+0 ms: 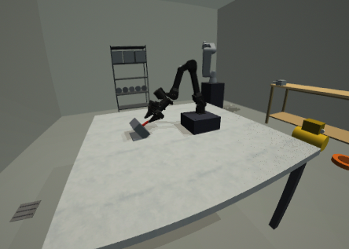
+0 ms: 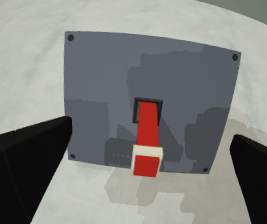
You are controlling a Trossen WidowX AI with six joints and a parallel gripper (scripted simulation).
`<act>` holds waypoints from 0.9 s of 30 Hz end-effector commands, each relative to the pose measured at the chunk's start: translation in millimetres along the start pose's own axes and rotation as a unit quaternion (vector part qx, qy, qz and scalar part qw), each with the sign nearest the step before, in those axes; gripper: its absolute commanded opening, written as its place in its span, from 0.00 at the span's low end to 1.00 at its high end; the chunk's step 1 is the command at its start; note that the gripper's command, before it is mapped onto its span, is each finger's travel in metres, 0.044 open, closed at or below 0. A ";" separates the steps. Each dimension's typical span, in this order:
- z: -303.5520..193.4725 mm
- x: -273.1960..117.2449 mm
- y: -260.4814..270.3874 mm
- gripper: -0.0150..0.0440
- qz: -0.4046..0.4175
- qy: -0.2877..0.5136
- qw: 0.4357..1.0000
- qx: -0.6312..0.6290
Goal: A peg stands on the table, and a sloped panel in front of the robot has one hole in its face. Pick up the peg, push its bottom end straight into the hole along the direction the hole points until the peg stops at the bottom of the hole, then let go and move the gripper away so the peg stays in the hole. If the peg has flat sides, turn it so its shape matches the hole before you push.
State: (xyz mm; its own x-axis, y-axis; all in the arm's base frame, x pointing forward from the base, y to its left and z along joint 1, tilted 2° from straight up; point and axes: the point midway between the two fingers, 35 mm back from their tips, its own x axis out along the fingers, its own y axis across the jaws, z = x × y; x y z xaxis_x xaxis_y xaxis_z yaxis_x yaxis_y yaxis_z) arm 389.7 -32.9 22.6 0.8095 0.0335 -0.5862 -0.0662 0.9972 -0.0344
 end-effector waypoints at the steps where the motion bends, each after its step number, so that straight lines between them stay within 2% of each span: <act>1: 0.7 -4.0 0.6 1.00 0.002 -0.001 1.000 -0.002; 27: 3.3 -28.0 -0.7 1.00 0.001 -0.001 1.000 -0.002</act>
State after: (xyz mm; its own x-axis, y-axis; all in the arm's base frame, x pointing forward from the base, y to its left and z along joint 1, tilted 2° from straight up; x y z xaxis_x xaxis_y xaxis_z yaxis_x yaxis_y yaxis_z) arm 371.1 -34.9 39.8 0.8107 0.0305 -0.5847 -0.0631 0.9974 -0.0355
